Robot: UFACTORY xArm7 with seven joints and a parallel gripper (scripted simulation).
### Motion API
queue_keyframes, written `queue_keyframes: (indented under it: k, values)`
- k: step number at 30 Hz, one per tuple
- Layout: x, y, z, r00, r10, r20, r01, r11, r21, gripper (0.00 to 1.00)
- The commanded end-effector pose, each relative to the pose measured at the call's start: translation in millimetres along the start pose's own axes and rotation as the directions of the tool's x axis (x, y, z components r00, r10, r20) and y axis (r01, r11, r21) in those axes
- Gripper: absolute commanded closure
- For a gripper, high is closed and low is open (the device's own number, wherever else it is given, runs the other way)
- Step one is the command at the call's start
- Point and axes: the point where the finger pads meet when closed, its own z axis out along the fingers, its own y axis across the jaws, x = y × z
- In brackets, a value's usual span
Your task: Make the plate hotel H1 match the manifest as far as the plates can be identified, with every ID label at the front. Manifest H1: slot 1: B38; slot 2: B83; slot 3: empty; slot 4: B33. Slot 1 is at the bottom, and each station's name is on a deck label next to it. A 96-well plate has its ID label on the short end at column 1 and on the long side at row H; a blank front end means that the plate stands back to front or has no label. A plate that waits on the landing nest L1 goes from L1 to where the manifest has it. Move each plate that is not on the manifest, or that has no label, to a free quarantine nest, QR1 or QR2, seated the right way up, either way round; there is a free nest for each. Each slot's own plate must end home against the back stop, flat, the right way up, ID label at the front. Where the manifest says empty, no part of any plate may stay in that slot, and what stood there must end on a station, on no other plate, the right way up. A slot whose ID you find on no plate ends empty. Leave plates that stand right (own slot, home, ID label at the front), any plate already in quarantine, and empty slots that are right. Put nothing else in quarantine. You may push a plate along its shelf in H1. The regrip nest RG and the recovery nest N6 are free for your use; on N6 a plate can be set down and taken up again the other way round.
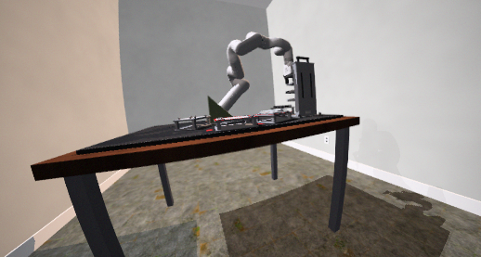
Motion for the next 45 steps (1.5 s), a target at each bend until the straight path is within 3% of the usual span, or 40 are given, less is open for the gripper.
queue_keyframes:
  k: [1, 45]
  values:
    - [1, 0, 4.6, 1.000, 0.001, -0.004, -0.001, 1.000, -0.001, 0.00]
    - [1, 0, 68.0, 1.000, 0.001, -0.004, -0.001, 1.000, -0.001, 0.00]
